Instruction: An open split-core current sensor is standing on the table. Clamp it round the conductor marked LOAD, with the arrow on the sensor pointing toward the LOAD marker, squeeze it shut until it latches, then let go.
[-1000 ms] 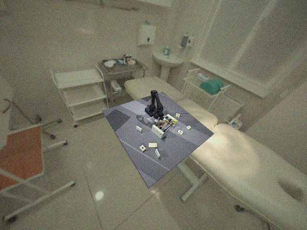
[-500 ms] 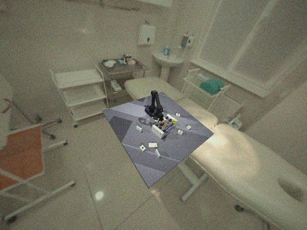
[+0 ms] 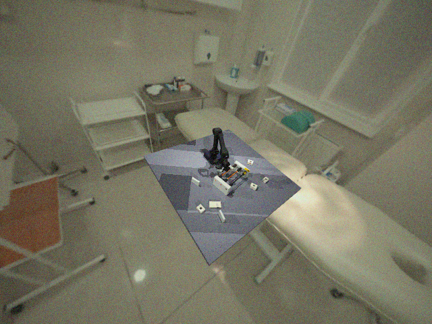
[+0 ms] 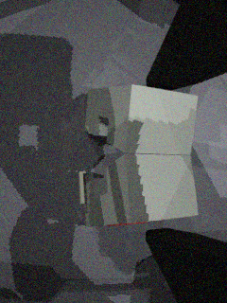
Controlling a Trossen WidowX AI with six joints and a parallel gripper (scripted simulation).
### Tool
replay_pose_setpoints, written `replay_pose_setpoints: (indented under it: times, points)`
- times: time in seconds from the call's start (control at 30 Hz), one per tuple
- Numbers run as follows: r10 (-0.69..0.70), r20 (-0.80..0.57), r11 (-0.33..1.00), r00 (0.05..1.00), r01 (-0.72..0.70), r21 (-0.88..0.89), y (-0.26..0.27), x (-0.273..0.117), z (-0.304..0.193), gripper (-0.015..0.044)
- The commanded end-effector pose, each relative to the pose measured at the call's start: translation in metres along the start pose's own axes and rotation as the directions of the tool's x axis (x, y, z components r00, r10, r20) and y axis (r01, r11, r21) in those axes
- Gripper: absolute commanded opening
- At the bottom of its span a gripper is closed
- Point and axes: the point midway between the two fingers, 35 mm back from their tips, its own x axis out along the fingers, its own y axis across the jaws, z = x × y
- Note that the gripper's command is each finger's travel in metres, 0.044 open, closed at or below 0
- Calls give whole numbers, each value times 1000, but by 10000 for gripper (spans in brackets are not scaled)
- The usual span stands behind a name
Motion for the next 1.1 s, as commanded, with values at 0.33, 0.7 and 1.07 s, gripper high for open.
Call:
replay_pose_setpoints:
  times: [0.33, 0.7, 1.07]
  points:
    - [1, 1, 1000, 1000, -1, 0, 1, -1, 0, 174]
    - [0, 2, 1000, 1000, 0, 0, 6, -47, 3, 0]
    - [-3, 2, 1000, 1000, 3, 0, 7, -98, 2, 0]
